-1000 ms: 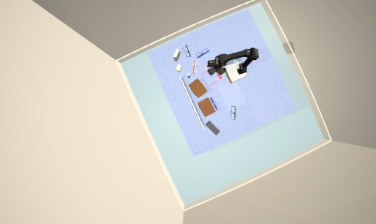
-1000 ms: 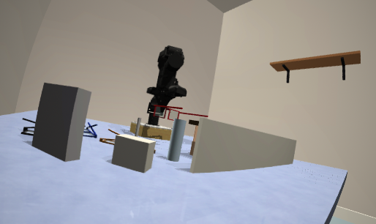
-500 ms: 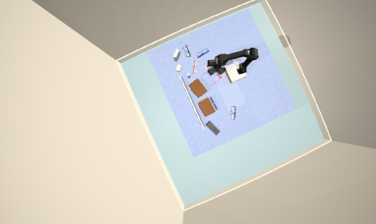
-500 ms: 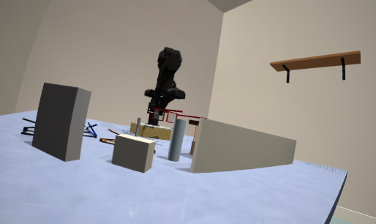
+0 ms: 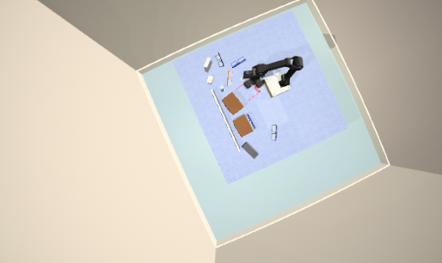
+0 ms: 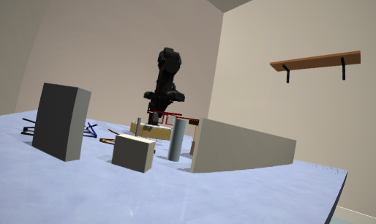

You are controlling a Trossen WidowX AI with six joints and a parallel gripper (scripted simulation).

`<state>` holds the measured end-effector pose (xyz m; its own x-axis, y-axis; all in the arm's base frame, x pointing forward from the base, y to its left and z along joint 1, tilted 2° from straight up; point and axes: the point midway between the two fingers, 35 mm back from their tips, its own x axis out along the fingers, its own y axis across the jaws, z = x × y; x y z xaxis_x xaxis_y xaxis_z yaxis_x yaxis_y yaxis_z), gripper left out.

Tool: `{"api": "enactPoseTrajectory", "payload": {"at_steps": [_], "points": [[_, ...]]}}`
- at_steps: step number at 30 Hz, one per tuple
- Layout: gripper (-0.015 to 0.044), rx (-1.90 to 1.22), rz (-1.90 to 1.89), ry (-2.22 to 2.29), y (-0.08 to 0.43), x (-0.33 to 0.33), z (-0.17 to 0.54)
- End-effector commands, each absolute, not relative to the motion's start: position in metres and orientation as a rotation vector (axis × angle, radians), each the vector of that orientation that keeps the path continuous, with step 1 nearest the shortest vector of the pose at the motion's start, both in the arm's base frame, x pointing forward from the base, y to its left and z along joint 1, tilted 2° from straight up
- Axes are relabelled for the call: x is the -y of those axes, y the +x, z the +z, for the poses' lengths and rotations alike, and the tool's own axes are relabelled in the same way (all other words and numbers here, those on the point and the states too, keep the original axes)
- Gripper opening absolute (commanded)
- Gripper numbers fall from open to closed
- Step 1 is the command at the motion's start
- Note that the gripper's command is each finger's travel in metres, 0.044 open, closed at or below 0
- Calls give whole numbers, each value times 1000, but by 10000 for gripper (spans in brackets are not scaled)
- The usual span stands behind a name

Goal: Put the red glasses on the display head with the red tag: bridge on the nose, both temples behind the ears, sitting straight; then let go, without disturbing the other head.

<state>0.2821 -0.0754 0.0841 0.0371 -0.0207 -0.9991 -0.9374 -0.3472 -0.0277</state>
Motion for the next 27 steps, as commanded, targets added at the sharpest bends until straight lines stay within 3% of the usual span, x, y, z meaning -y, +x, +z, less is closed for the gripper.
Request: {"api": "enactPoseTrajectory", "payload": {"at_steps": [1,27], "points": [[0,-1017,1438,-1496,281,75,78],[0,-1017,1438,-1496,281,75,60]]}}
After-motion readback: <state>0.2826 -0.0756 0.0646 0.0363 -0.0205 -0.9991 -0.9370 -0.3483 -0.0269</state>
